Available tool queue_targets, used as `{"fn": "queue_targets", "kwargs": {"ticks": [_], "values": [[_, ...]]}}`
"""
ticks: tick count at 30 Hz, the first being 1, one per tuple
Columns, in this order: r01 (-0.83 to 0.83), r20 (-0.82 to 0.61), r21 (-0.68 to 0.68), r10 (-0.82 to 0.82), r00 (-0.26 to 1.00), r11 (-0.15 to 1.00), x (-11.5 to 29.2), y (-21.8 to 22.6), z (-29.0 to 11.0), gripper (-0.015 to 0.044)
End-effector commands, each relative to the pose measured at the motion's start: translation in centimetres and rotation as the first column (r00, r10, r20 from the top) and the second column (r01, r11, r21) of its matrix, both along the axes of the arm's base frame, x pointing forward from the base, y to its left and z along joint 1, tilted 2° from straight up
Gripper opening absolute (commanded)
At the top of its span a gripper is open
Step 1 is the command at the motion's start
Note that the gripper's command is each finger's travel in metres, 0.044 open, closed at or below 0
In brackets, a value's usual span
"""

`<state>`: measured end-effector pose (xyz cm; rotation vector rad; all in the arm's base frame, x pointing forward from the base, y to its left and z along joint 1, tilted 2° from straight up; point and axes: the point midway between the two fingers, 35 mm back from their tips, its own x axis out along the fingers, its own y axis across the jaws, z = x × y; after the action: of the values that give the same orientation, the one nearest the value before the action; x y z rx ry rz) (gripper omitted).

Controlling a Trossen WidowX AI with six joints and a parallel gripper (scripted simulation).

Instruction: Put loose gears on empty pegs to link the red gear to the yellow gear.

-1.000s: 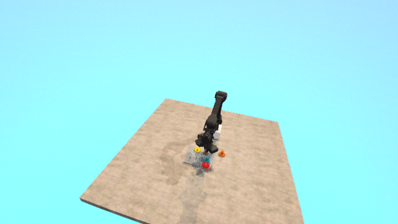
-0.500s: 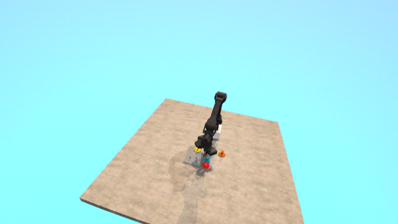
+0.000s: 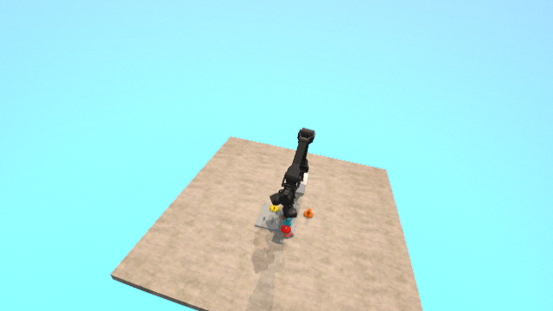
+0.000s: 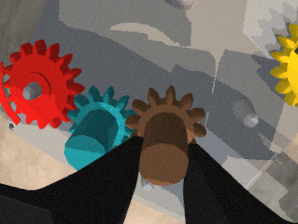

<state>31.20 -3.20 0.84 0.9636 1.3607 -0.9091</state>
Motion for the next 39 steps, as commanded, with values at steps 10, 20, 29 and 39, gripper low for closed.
{"fn": "queue_targets", "kwargs": {"ticks": [10,20,29,39], "values": [[-0.218,0.004,-0.004,0.218,0.976,0.976,-0.03,0.10,-0.12,0.0000],[-0.446,0.009,-0.010,0.446,0.895,0.895,-0.02,0.01,-0.27,0.0000],[-0.336,0.007,-0.007,0.336,0.942,0.942,0.02,0.09,-0.41,0.0000],[-0.072,0.000,-0.001,0.072,0.997,0.997,-0.10,0.06,-0.57,0.0000]]}}
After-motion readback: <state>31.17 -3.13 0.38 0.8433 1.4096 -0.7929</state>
